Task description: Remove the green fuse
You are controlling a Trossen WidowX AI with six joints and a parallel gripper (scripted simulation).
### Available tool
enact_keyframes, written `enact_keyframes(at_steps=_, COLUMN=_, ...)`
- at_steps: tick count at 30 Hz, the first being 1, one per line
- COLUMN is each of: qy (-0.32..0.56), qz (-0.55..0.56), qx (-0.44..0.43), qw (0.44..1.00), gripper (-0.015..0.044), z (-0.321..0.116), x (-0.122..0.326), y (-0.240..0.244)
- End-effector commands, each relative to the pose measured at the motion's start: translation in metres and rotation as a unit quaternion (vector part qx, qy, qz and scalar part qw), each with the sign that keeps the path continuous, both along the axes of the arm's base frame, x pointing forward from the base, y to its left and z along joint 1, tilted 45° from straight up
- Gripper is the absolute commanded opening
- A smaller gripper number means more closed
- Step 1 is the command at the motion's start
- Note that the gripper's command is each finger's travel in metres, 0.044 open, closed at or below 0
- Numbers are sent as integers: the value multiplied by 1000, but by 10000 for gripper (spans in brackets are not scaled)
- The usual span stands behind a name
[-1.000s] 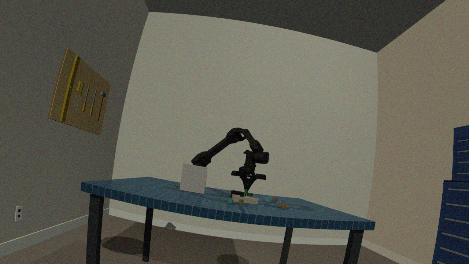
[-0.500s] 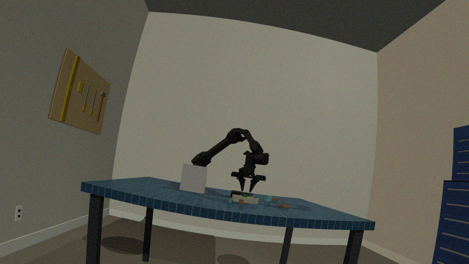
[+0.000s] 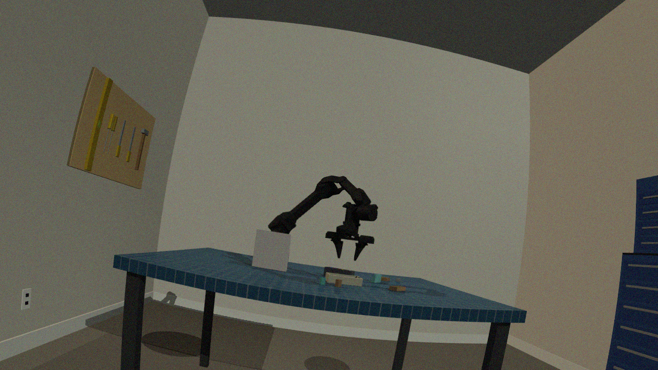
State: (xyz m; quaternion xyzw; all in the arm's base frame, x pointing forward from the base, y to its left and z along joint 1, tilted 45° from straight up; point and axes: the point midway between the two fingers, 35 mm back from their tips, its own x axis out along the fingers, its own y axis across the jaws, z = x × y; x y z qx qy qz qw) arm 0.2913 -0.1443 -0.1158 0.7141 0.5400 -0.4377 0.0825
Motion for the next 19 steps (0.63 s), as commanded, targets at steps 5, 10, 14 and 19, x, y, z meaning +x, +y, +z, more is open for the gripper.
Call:
enact_keyframes(at_steps=5, qy=1, qz=1, qx=0, qw=1000, gripper=330, z=0, x=0, y=0)
enact_keyframes(at_steps=10, qy=1, qz=1, qx=0, qw=1000, gripper=330, z=0, x=0, y=0)
enact_keyframes(at_steps=14, qy=1, qz=1, qx=0, qw=1000, gripper=330, z=0, x=0, y=0)
enact_keyframes(at_steps=19, qy=1, qz=1, qx=0, qw=1000, gripper=330, z=0, x=0, y=0)
